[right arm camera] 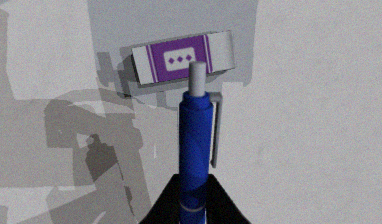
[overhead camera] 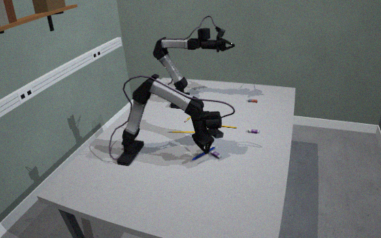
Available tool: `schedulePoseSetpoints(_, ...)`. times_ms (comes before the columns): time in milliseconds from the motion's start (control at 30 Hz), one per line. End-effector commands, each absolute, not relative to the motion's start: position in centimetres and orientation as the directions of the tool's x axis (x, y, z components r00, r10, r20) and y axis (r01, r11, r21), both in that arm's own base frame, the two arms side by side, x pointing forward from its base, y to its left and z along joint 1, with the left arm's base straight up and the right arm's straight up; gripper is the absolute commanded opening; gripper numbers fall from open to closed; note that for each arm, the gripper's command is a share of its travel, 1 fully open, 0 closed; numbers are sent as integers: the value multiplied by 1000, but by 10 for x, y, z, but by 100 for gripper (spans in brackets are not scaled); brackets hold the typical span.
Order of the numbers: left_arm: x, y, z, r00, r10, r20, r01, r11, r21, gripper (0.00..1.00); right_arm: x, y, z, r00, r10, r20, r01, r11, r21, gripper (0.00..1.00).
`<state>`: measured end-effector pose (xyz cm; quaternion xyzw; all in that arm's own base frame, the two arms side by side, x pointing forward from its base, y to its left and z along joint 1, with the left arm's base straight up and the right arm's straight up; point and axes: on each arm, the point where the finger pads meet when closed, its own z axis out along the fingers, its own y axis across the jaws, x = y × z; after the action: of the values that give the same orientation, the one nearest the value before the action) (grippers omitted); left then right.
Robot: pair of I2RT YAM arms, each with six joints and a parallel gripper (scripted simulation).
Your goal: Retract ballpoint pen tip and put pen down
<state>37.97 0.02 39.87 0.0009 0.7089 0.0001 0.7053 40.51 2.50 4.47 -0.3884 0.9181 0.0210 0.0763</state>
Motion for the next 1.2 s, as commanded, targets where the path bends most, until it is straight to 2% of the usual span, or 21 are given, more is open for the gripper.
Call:
schedulePoseSetpoints(0,380,-4,388,-28,-1,-1000,19,1000,-1,1,400,-8,32,-760,-648,-47,-648,761,-7,14)
schedulePoseSetpoints(233,380,-4,388,-28,-1,-1000,19,1000,-1,1,394,-42,25,-817,-576,41,-576,817,-3,14)
schedulePoseSetpoints(367,380,-4,388,-28,-1,-1000,19,1000,-1,1,397,-35,23,-808,-589,28,-589,808,6,14)
schedulePoseSetpoints(400,380,-4,388,-28,-1,-1000,19,1000,-1,1,405,-31,36,-794,-608,-31,-607,794,-16,14)
schedulePoseSetpoints(600,380,-4,388,-28,-1,-1000,19,1000,-1,1,395,-39,8,-805,-593,13,-593,805,18,14)
schedulePoseSetpoints(1167,380,-4,388,-28,-1,-1000,19,1000,-1,1,395,-41,-8,-815,-579,18,-579,815,-2,14)
